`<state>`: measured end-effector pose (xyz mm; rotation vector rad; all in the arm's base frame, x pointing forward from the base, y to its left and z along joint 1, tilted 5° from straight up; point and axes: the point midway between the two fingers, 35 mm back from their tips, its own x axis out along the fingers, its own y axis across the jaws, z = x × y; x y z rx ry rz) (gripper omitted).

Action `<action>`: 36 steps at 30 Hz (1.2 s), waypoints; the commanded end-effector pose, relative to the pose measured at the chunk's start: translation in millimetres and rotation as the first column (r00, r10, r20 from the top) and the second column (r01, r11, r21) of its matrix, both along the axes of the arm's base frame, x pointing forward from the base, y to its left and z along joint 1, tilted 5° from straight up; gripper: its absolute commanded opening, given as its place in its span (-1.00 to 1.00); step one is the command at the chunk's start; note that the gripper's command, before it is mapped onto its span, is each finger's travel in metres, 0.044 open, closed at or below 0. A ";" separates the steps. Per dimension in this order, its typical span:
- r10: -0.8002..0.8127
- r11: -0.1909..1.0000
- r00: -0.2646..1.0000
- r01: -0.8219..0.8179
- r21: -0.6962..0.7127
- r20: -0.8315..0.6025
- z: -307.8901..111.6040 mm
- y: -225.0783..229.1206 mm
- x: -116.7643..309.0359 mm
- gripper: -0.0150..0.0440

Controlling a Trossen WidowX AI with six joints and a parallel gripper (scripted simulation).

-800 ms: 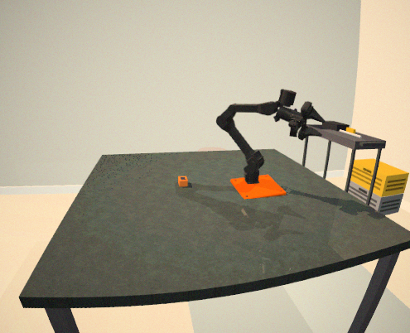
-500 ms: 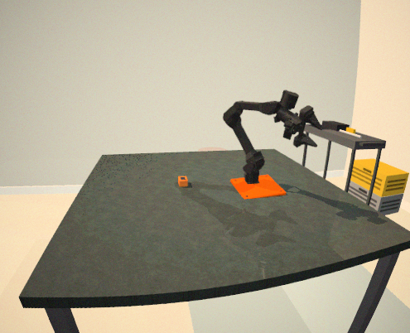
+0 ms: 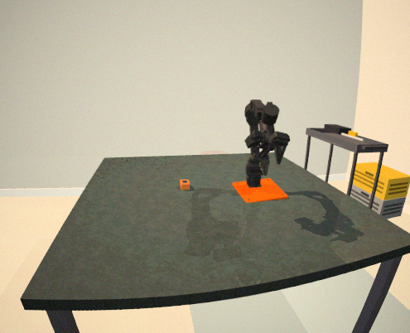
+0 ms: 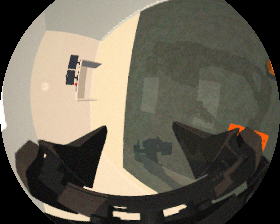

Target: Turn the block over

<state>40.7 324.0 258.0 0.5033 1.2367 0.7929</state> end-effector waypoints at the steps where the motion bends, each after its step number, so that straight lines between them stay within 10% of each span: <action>1: -0.056 0.991 0.993 0.069 -0.117 0.104 -13.6 -8.1 60.3 1.00; 19: -0.166 0.748 0.972 0.234 -0.621 0.166 -82.3 -194.8 274.9 1.00; 29: -0.162 0.687 0.986 0.088 -0.721 -0.034 -115.7 -341.0 300.7 1.00; 36: -0.159 0.689 0.986 0.077 -0.721 -0.047 -119.3 -349.7 300.4 1.00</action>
